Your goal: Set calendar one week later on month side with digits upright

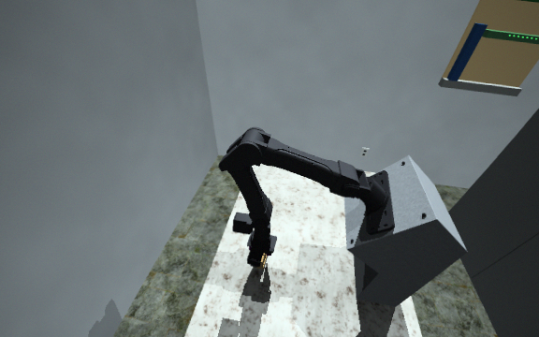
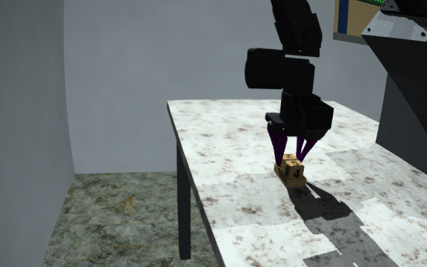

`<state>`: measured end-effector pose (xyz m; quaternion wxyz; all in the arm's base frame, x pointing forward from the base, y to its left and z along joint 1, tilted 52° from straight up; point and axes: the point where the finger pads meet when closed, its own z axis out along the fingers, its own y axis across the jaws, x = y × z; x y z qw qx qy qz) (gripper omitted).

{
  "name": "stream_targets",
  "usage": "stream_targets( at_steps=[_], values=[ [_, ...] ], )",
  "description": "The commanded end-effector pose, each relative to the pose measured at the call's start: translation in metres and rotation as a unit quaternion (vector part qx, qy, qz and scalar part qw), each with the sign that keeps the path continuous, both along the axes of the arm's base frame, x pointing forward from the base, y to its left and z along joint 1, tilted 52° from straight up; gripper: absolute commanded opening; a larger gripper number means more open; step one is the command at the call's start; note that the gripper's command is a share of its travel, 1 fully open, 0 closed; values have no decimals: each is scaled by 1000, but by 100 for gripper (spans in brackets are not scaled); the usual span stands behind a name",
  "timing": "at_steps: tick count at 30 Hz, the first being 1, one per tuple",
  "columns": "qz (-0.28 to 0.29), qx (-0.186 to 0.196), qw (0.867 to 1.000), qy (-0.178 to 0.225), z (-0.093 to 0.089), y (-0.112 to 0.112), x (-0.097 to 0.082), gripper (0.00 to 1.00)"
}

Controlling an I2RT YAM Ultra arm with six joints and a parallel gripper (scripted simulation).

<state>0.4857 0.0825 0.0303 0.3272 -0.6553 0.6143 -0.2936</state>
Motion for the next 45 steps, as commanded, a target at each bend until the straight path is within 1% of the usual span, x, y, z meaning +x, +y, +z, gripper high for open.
stream_targets(
  at_steps=[1,2,37,42,45],
  values=[
    [5,4,1000,-3,3,2,1,45],
    [5,4,1000,-3,3,2,1,26],
    [5,4,1000,-3,3,2,0,26],
    [5,4,1000,-3,6,2,-3,26],
    [5,4,1000,-3,13,1,-11,26]
  ],
)
